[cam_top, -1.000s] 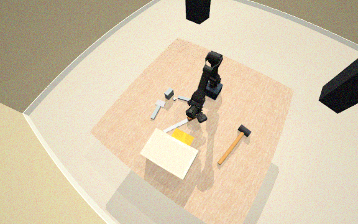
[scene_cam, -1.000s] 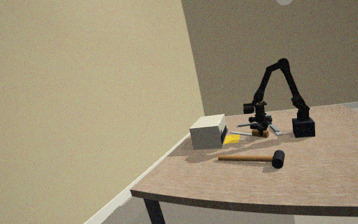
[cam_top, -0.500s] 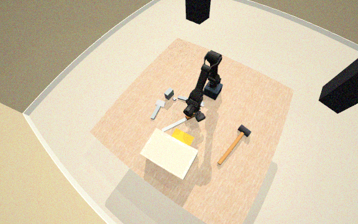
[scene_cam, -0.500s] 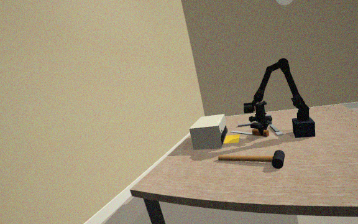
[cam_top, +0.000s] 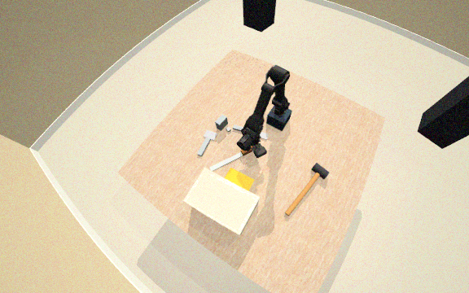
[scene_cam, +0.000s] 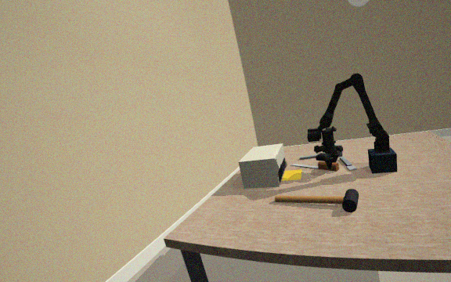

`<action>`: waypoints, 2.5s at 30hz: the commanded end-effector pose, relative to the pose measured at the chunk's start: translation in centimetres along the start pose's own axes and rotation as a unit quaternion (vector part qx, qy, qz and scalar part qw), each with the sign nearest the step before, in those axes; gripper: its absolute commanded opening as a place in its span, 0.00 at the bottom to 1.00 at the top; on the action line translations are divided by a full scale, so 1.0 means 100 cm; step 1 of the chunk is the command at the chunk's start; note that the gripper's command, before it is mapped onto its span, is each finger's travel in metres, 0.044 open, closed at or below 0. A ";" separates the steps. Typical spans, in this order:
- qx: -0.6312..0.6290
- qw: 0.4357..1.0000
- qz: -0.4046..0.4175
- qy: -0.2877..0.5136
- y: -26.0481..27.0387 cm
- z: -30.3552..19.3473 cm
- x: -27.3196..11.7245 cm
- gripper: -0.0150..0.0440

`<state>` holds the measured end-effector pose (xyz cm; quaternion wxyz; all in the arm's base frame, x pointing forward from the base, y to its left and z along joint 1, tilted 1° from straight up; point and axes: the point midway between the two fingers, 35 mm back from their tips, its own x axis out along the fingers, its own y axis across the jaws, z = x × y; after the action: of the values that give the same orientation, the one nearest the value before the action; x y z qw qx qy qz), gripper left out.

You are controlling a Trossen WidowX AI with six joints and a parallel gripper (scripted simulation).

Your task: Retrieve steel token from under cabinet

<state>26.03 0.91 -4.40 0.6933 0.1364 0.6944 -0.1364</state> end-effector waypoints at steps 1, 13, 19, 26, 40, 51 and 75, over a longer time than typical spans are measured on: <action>0.001 1.000 -0.001 -0.001 -0.005 0.002 0.000 0.25; 0.001 1.000 -0.001 -0.001 -0.016 0.007 0.000 0.25; 0.001 1.000 -0.001 -0.001 -0.021 0.009 0.000 0.25; 0.001 1.000 -0.001 -0.001 -0.028 0.012 0.000 0.25; 0.001 1.000 -0.002 -0.001 -0.041 0.016 0.000 0.25; 0.001 1.000 -0.002 -0.001 -0.050 0.019 0.000 0.25; 0.001 1.000 -0.003 -0.002 -0.069 0.026 -0.001 0.25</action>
<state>25.73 -6.03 -4.40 0.6935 0.1339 0.6947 -0.1362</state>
